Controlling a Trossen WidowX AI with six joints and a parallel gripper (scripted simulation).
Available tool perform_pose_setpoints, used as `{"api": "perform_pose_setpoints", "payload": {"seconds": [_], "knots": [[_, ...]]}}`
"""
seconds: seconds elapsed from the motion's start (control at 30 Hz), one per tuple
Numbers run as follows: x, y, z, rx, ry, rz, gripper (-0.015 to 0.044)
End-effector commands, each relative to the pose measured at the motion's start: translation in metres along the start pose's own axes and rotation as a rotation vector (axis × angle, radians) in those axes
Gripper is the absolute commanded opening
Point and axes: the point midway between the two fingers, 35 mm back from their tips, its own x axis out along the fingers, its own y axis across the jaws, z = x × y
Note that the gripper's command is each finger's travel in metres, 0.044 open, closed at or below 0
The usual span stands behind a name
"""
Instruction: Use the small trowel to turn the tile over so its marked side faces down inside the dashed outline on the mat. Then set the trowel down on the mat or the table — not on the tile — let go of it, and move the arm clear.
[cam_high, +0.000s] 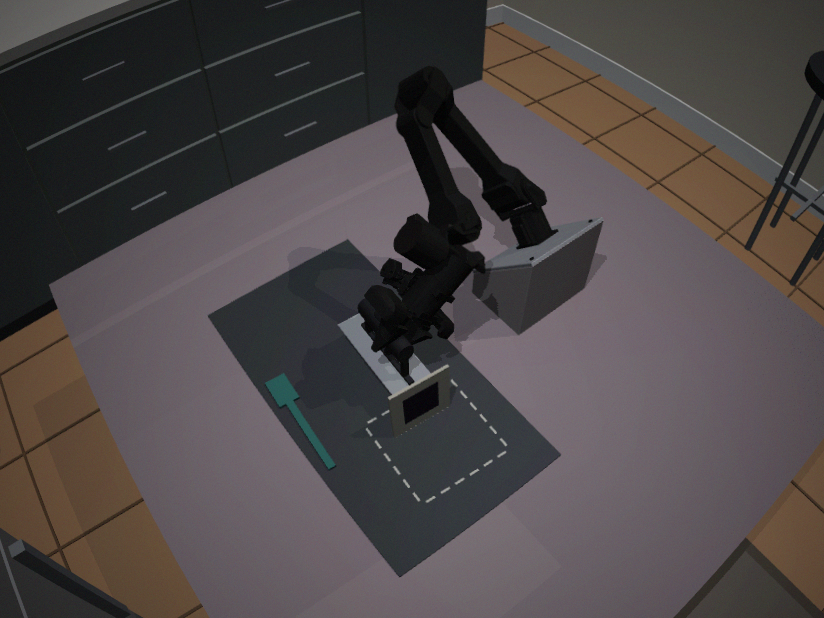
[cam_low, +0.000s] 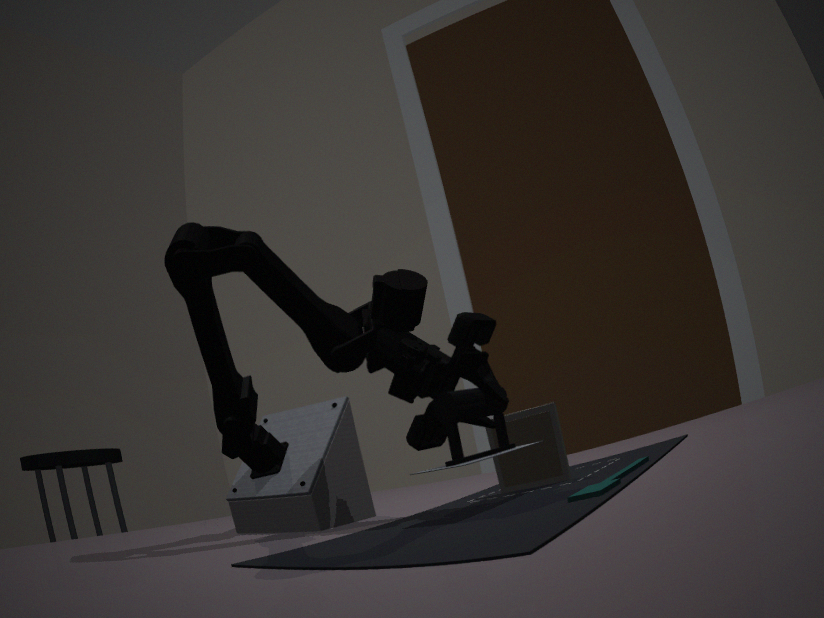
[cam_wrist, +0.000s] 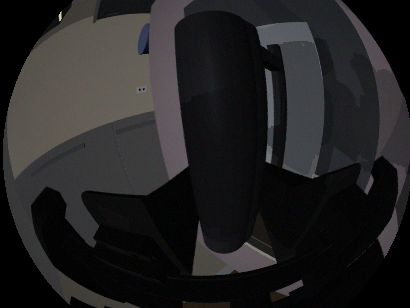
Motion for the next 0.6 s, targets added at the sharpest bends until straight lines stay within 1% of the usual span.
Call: {"api": "perform_pose_setpoints", "payload": {"seconds": [0.0, 0.2, 0.57], "knots": [[0.000, 0.004, -0.009, 0.009, -0.002, 0.013, 0.0000], [0.001, 0.003, -0.012, 0.009, -0.002, 0.013, 0.0000], [0.011, -0.007, -0.032, 0.010, -0.002, 0.013, 0.0000]]}}
